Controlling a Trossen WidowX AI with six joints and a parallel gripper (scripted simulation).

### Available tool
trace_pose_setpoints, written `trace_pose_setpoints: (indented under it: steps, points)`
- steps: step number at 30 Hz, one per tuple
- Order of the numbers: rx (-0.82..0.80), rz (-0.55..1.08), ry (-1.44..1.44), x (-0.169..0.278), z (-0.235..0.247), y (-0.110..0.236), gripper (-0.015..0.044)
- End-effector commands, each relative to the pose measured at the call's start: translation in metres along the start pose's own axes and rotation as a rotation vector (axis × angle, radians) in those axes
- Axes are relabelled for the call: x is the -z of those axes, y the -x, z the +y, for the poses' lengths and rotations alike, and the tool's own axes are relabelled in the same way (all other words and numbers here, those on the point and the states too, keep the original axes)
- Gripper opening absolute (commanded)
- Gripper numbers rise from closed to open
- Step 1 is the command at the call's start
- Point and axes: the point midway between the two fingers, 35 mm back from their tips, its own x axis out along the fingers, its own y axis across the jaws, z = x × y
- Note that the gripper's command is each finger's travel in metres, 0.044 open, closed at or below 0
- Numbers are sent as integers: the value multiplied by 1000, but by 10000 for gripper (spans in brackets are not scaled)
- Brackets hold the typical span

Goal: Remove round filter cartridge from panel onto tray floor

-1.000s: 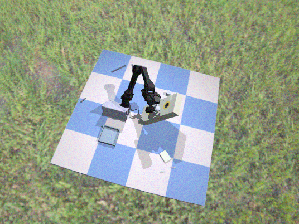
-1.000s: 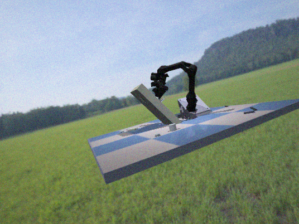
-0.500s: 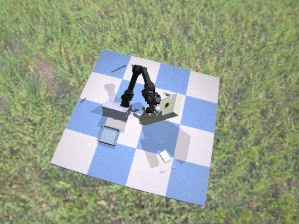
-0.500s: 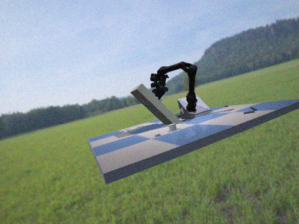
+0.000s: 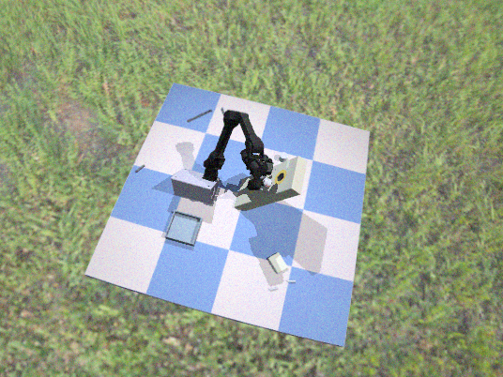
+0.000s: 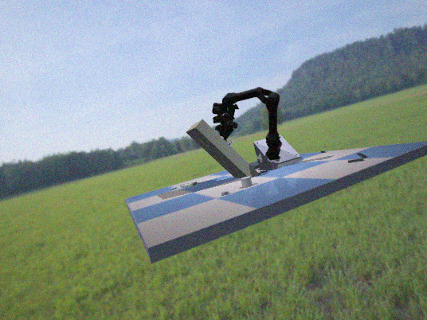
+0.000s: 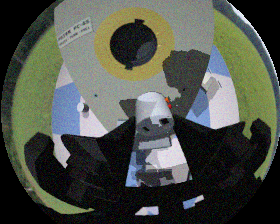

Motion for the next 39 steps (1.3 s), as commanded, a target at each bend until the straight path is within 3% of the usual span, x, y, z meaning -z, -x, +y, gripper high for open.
trace_pose_setpoints:
  steps: [1,14,37,39]
  points:
    - [2,-13,-3,-8,0,8,0]
    - [82,-97,-73,-8,1,93,0]
    - [19,-53,-67,-10,-88,82,0]
    - [22,-52,-81,-9,-80,82,0]
